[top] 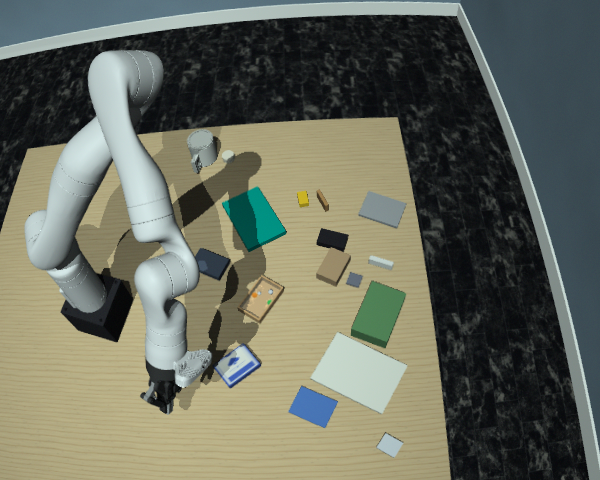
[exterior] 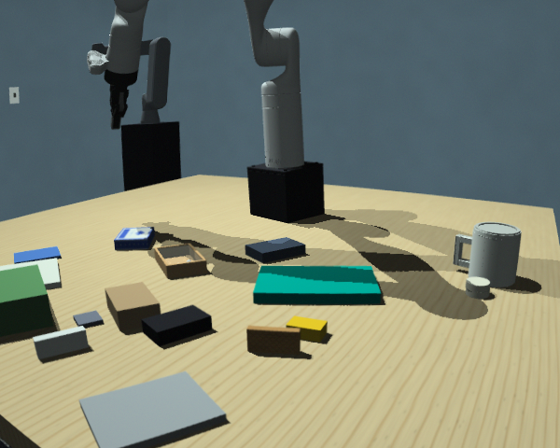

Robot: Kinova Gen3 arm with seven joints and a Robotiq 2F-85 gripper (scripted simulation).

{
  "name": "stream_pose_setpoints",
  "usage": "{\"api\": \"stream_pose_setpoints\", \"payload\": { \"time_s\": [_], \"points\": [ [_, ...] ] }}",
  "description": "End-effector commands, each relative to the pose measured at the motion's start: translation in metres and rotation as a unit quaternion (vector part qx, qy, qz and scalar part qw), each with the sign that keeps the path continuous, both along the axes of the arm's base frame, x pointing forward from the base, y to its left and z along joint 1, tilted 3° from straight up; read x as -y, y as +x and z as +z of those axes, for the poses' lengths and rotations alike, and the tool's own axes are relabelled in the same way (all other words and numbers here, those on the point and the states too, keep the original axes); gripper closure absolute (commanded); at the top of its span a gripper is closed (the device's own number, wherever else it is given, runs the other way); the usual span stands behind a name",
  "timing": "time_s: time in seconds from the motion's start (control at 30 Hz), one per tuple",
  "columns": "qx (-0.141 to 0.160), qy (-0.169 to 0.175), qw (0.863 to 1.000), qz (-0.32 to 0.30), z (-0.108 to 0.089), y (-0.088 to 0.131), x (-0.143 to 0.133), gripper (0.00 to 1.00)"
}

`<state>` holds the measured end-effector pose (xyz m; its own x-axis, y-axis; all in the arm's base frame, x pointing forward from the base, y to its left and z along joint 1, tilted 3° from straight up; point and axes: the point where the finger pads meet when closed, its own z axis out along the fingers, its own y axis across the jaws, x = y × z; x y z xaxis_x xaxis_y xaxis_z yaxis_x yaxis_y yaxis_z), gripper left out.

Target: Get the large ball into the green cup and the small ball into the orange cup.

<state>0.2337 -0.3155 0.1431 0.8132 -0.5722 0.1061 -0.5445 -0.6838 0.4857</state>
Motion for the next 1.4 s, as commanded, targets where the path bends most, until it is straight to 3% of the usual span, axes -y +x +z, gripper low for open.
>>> {"api": "stream_pose_setpoints", "payload": {
  "time_s": [0.0, 0.53, 0.57, 0.8, 1.03, 1.1, 1.23, 1.37],
  "points": [
    [0.001, 0.000, 1.000, 0.000, 0.000, 0.000, 0.000, 1.00],
    [0.001, 0.000, 1.000, 0.000, 0.000, 0.000, 0.000, 1.00],
    [0.001, 0.000, 1.000, 0.000, 0.000, 0.000, 0.000, 0.00],
    [-0.008, 0.010, 1.000, 0.028, -0.007, 0.010, -0.006, 0.00],
    [-0.038, 0.050, 0.988, 0.141, -0.037, 0.048, -0.035, 0.00],
    [-0.038, 0.050, 0.988, 0.141, -0.037, 0.048, -0.035, 0.00],
    [-0.060, 0.085, 0.965, 0.241, -0.064, 0.080, -0.068, 0.00],
    [-0.077, 0.123, 0.924, 0.353, -0.092, 0.113, -0.114, 0.00]
  ]
}}
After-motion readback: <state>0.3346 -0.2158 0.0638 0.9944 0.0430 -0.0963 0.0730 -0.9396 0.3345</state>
